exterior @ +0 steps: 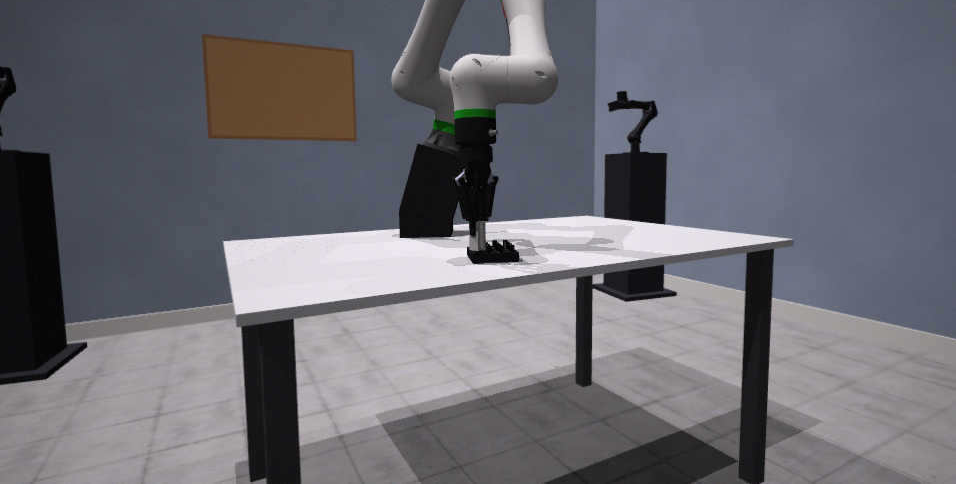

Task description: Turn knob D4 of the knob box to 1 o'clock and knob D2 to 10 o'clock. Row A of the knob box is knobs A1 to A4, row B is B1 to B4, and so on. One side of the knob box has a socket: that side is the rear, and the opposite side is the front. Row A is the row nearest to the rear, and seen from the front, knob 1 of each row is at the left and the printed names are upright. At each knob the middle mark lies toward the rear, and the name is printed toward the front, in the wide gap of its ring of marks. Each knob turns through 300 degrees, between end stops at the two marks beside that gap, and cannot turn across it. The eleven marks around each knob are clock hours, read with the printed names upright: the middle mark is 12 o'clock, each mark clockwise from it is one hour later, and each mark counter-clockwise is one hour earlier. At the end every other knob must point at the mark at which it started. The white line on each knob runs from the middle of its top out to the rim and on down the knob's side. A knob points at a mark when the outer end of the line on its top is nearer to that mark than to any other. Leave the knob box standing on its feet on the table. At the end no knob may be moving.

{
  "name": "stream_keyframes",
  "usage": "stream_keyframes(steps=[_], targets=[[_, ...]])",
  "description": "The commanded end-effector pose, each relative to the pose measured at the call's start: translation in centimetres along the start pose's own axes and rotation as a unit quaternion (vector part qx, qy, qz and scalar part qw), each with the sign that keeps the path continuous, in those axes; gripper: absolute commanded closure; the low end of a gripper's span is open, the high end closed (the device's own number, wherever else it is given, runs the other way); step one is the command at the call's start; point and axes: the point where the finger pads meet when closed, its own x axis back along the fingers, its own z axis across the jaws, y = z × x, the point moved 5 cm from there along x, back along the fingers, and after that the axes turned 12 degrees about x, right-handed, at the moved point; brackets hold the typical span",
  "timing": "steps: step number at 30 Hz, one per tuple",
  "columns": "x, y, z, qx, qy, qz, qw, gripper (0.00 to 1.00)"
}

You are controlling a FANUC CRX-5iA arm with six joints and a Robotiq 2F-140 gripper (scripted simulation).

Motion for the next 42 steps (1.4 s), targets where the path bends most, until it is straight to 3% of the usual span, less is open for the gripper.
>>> stream_keyframes(steps=[1,24,42], targets=[[0.01,0.04,0.00,-0.048,-0.002,0.003,0.999,0.95],[0.01,0.04,0.00,-0.272,-0.002,0.003,0.962,0.95],[0.01,0.04,0.00,-0.345,-0.002,0.002,0.938,0.95]])
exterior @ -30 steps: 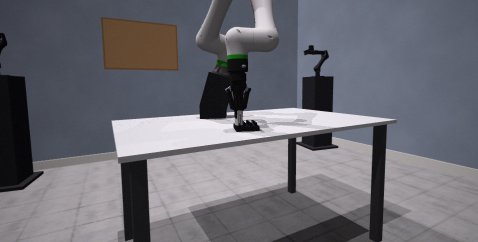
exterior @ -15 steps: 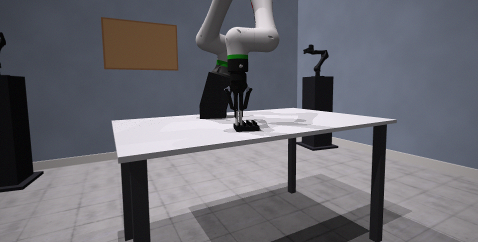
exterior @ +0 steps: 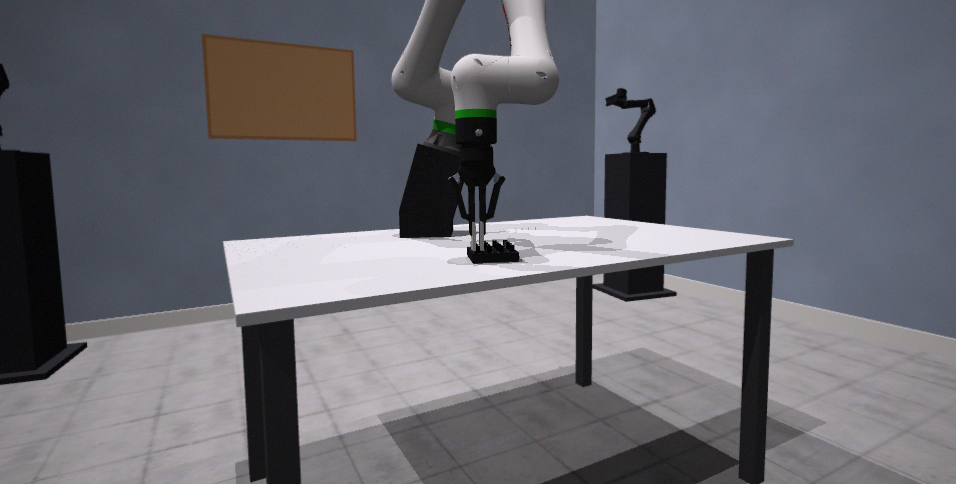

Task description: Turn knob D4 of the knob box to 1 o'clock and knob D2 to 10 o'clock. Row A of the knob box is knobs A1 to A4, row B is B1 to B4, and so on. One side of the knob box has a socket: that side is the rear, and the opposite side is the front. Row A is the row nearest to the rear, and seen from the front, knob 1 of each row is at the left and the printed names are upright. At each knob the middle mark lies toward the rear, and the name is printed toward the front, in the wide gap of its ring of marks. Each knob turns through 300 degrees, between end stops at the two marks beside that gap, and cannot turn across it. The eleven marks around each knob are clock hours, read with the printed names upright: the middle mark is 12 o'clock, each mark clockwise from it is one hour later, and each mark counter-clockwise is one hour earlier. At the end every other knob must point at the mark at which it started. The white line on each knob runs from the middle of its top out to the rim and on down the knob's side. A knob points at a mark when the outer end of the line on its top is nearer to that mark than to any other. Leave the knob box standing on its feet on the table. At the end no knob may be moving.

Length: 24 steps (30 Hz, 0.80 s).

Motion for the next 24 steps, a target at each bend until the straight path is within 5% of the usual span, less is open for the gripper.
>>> stream_keyframes(steps=[1,24], targets=[[0.01,0.01,0.00,-0.008,0.000,0.000,1.000,0.95],[0.01,0.01,0.00,-0.016,0.000,0.000,1.000,0.95]])
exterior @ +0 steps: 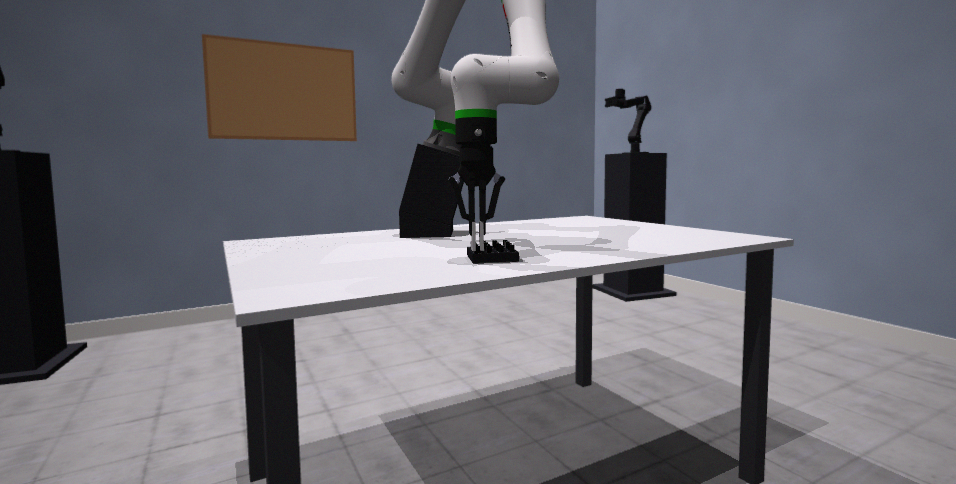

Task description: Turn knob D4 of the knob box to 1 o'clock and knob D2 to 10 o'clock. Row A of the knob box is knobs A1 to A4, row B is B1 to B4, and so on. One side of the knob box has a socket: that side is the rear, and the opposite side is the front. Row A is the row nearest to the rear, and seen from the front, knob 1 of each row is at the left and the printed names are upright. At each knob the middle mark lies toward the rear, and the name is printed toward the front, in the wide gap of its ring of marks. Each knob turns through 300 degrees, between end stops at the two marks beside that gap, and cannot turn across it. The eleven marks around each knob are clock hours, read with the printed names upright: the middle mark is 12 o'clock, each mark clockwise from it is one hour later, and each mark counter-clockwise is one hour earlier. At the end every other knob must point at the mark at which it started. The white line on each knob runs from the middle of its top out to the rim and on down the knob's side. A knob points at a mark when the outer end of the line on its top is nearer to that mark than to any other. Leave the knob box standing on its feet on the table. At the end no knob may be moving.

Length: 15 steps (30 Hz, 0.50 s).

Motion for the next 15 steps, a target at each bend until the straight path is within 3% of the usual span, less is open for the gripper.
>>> stream_keyframes(steps=[1,2,3,15], targets=[[0.01,0.01,-0.01,0.000,0.000,0.000,1.000,0.95],[0.01,0.01,-0.01,0.000,0.000,0.000,1.000,0.95],[0.01,0.01,-0.01,0.000,0.000,0.000,1.000,0.88],[0.01,0.01,-0.01,0.000,0.000,0.000,1.000,0.88]])
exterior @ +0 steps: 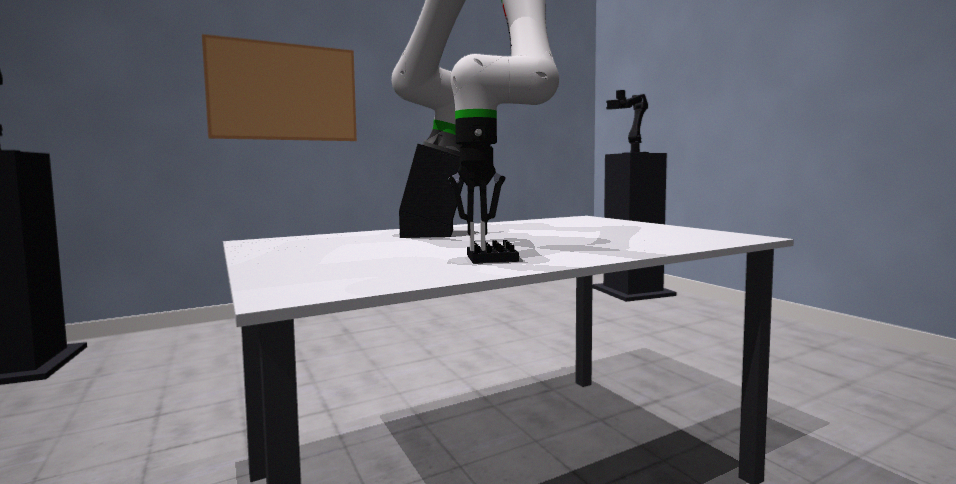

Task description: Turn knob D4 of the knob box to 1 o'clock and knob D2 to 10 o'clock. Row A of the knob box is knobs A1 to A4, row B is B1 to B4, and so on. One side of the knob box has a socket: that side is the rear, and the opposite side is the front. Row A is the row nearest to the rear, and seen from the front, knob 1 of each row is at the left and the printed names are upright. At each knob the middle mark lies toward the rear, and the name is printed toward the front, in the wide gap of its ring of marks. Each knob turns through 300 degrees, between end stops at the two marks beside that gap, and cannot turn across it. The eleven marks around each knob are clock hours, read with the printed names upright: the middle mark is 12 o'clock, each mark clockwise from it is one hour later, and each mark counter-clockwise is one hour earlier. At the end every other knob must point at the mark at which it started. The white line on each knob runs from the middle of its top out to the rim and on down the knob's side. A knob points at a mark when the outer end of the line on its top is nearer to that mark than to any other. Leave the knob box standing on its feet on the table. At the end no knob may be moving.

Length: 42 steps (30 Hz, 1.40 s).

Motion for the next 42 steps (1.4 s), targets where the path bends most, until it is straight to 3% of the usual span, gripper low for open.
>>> stream_keyframes(steps=[1,12,29,42], targets=[[0.0,0.0,0.0,0.000,0.000,0.000,1.000,0.88],[0.3,0.0,0.0,0.000,0.000,0.000,1.000,0.88],[3.7,0.0,0.0,0.000,0.000,0.000,1.000,0.88],[3.8,0.0,0.0,0.000,0.000,0.000,1.000,0.88]])
